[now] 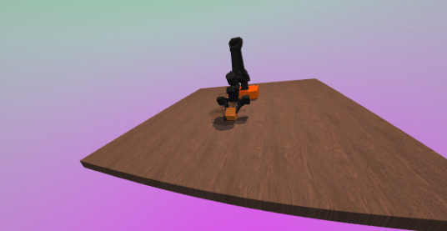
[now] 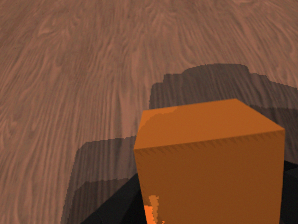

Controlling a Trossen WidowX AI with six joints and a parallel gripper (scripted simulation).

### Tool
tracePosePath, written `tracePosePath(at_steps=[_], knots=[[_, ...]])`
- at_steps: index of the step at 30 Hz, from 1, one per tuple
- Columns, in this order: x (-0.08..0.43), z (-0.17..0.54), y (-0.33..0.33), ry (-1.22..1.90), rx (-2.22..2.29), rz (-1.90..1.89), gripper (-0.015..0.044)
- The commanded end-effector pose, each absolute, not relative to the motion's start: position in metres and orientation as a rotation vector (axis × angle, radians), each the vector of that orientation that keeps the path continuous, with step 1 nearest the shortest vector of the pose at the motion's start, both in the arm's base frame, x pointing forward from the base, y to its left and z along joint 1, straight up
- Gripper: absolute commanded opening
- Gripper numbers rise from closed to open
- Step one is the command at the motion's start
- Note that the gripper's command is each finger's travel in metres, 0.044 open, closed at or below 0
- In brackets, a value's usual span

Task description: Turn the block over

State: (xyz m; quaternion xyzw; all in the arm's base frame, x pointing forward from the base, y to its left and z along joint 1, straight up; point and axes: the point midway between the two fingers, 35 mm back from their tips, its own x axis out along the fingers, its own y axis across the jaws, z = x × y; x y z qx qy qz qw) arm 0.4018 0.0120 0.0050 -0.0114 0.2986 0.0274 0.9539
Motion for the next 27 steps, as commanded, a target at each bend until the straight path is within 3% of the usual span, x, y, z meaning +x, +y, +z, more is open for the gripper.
tracePosePath(at_steps=[1, 24, 27], knots=[[0.3962, 0.0013, 0.0124, 0.571, -0.018, 0.059, 0.0000], [0.3894, 0.0070, 0.0123, 0.478, -0.015, 0.060, 0.0000], [0.3894, 0.0070, 0.0123, 0.478, -0.015, 0.060, 0.0079]])
